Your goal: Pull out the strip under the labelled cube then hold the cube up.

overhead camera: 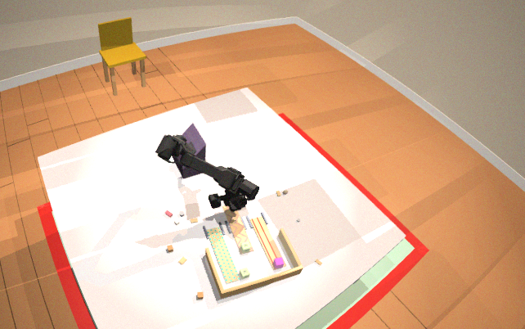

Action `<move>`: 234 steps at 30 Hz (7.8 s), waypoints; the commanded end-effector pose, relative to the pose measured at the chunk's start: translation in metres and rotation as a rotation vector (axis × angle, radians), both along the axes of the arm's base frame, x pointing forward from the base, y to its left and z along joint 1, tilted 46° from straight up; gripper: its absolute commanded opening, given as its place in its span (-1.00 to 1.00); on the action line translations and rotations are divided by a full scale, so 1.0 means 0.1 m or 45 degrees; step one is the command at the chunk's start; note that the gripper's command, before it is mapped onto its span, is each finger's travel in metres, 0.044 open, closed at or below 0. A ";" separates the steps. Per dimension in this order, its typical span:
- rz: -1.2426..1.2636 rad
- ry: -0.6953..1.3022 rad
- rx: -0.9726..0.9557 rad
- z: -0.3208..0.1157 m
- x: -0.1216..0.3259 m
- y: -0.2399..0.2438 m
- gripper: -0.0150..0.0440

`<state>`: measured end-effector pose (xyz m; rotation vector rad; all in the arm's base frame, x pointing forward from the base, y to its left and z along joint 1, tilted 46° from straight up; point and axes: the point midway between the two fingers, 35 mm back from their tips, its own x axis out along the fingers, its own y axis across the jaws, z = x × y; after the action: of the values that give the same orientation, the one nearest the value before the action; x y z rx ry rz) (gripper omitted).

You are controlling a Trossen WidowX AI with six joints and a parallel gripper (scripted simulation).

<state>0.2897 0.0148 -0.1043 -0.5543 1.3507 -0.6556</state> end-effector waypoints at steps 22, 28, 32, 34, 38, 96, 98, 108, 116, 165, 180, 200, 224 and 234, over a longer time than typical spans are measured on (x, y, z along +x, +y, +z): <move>-0.023 0.041 0.001 -0.09 -0.45 -0.05 -0.49; -0.023 0.041 0.001 -0.10 -0.53 -0.05 -0.49; -0.023 0.041 0.001 -0.11 -0.58 -0.04 -0.49; -0.023 0.041 0.001 -0.11 -0.60 -0.04 -0.49; -0.023 0.042 0.001 -0.12 -0.66 -0.04 -0.49; -0.073 -0.012 0.009 0.30 -0.16 0.34 0.49; -0.073 -0.013 0.009 0.32 -0.08 0.34 0.67; -0.073 -0.015 0.009 0.43 0.31 0.35 1.00; -0.073 -0.017 0.009 0.52 0.62 0.36 1.00; -0.073 -0.021 0.006 0.36 1.36 -0.01 0.36; -0.078 -0.030 0.012 0.31 1.37 -0.05 -0.02; -0.075 -0.021 0.010 0.53 0.98 0.12 -0.49; -0.073 -0.014 0.007 0.65 0.24 0.11 -0.49; -0.073 -0.013 0.008 0.83 0.10 0.27 -0.49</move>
<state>0.2997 0.0288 -0.0323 -0.5194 1.3728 -0.7048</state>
